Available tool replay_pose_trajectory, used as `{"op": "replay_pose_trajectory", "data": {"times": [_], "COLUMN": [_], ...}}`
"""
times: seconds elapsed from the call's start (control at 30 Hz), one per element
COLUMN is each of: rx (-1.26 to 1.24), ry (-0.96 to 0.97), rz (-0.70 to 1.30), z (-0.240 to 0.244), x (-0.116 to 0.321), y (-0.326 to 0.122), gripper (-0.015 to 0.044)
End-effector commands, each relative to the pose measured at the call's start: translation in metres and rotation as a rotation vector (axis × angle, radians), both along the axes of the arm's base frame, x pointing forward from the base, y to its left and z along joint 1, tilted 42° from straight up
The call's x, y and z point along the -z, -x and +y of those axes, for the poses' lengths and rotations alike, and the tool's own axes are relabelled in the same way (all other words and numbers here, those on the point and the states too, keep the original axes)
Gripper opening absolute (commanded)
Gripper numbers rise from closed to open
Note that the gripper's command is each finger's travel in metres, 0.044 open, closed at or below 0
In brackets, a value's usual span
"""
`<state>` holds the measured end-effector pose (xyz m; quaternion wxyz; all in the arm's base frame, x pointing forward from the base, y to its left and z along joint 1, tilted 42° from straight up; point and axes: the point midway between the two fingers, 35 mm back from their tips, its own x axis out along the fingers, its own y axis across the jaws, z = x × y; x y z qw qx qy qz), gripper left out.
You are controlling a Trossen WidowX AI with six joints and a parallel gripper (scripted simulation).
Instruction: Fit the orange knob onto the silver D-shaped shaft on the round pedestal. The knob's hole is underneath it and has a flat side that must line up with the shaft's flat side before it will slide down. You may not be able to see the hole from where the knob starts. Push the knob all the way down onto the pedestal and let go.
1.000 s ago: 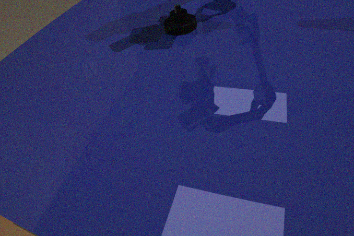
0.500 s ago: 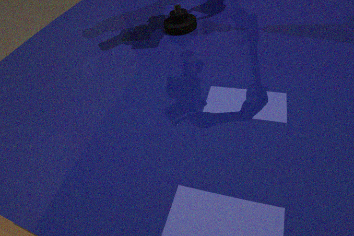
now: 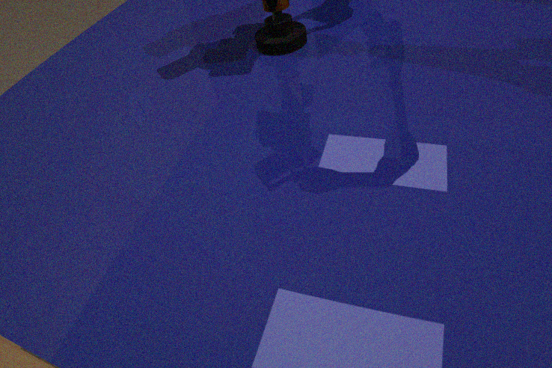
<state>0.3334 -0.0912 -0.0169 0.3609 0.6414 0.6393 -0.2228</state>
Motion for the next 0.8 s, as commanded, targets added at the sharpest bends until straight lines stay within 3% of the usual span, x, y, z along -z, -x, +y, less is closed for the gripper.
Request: {"op": "replay_pose_trajectory", "data": {"times": [0.0,0.6,0.77], "rx": [0.004,0.004,-0.09], "ry": [0.0,0.0,0.011], "rz": [-0.007,-0.007,-0.09], "z": [-0.0028,-0.0026,-0.0024], "x": [-0.001,-0.0031,-0.0035], "y": [-0.0012,-0.0008,-0.0001], "gripper": [0.0,0.0,0.0]}}
